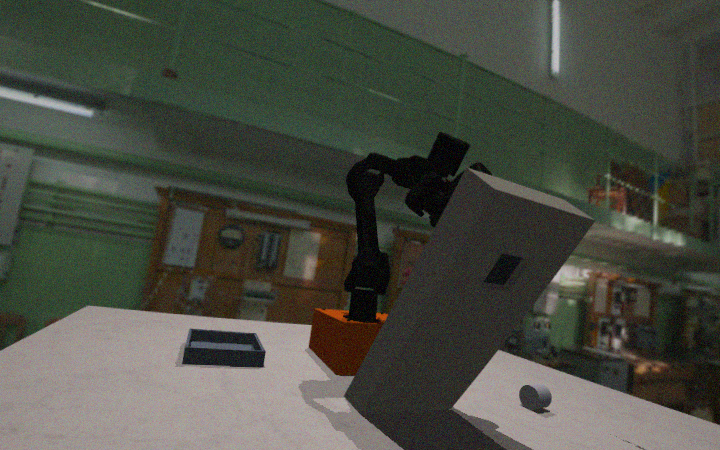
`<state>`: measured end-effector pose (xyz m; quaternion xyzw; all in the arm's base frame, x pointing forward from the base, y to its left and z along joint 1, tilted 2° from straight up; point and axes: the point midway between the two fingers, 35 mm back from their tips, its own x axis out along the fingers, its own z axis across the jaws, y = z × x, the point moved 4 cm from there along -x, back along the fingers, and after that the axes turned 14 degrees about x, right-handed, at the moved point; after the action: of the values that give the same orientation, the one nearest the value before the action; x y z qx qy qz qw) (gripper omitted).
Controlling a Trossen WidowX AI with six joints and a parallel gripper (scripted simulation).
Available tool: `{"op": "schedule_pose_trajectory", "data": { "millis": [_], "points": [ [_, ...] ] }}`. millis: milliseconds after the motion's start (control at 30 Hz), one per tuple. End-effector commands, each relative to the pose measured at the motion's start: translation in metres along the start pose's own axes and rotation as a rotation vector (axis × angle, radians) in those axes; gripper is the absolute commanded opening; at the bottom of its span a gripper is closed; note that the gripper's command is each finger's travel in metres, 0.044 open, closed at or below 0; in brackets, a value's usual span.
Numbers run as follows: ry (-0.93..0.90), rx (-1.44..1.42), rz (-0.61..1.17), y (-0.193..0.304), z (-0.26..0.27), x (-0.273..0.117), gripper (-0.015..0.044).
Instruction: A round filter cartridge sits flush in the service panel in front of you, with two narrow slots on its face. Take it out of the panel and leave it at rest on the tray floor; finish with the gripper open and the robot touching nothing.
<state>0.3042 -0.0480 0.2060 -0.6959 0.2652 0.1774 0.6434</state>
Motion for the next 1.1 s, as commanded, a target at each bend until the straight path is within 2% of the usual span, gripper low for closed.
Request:
{"op": "schedule_pose_trajectory", "data": {
  "millis": [0,633,933,1000,1067],
  "points": [
    [-0.003,0.004,0.001,0.0005,0.0003,0.0027,0.0111],
    [-0.003,0.004,0.001,0.0004,0.0003,0.0082,0.0111],
    [0.000,0.000,0.002,0.0004,0.0001,0.0052,0.0051],
    [0.000,0.000,0.002,0.0004,0.0001,0.0052,0.0000],
    [0.000,0.005,0.002,0.0004,0.0001,0.0053,0.0000]
  ]
}}
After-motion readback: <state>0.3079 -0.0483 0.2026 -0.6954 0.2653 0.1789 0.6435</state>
